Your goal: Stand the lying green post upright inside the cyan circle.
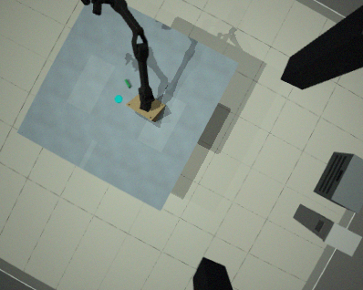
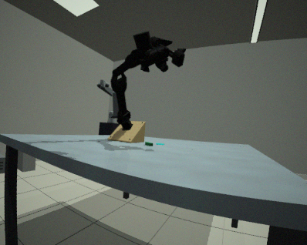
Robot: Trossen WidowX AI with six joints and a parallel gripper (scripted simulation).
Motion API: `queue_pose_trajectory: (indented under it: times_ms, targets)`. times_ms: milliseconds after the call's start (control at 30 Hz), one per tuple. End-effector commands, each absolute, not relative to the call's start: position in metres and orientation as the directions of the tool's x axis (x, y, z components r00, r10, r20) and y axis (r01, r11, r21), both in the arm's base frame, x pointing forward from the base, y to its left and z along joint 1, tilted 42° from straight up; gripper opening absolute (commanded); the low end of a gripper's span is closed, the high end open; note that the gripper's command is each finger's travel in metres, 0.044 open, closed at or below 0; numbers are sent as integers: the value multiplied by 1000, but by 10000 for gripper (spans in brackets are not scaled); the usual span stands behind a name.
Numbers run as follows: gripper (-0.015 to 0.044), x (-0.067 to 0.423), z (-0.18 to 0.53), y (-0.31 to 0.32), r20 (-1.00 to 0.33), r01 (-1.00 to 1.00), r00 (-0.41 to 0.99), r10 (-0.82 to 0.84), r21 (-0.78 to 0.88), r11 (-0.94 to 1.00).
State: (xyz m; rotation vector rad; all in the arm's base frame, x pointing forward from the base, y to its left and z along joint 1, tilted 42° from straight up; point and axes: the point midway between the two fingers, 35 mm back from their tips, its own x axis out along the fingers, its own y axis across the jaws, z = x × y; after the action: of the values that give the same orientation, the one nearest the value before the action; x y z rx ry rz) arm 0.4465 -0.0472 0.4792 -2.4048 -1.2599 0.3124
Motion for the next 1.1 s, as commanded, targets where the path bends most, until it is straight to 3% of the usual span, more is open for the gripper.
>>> queue_pose_trajectory:
  times_ms: [0,167,300,433,600,767,900,1067]
  targets:
    - [374,447,478,-47,-11,724,571,821,-465,-510]
    - [242,469,450,-44,-63,443,661,748,-771,-457]
    - [233,483,418,-40,-145,121,724,674,-935,-332]
    - [233,492,382,-37,-252,-202,763,596,-968,-151]
    - [233,492,334,-33,-410,-526,769,492,-842,120]
    - [233,482,284,-30,-575,-689,725,379,-602,404]
    - [233,466,246,-29,-701,-685,656,281,-394,613]
    - [233,438,202,-29,-833,-531,534,147,-194,825]
